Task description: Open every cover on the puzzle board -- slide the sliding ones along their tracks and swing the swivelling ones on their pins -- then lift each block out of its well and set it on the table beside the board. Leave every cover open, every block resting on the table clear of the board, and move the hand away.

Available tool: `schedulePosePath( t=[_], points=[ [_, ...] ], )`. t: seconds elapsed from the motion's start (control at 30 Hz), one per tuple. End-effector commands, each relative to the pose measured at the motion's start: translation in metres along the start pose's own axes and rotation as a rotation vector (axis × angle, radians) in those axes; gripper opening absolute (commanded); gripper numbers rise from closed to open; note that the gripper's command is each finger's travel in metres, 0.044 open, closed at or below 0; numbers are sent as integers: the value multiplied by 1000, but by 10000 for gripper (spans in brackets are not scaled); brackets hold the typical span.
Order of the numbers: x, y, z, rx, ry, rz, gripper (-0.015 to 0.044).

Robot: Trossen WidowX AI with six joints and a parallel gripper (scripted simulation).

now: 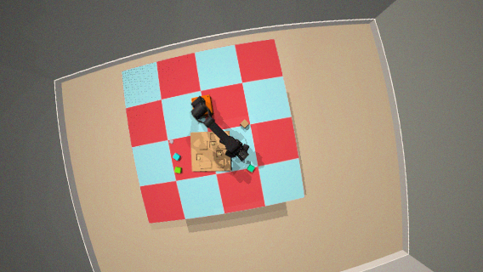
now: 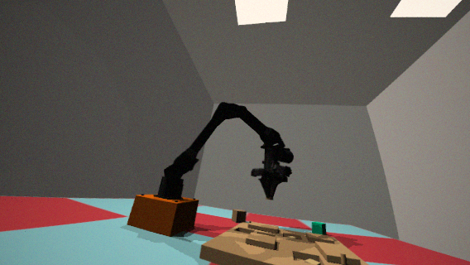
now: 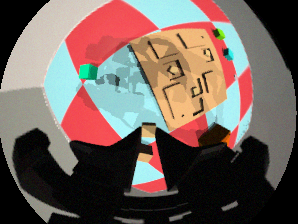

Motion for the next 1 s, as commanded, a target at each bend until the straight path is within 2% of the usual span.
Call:
schedulePosePath(
  t=[0.0, 0.2, 0.97],
  points=[
    [2, 13, -7, 3, 5, 0, 80],
    [5, 30, -18, 3, 6, 1, 80],
    [39, 34, -18, 3, 6, 1, 80]
  ],
)
Point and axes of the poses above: the point midway between the two fingers, 35 mm back from their tips, its own x axis out along the fingers, its own y axis across the jaws, z = x × y, the point moved 9 cm from there along -x, back along the fingers
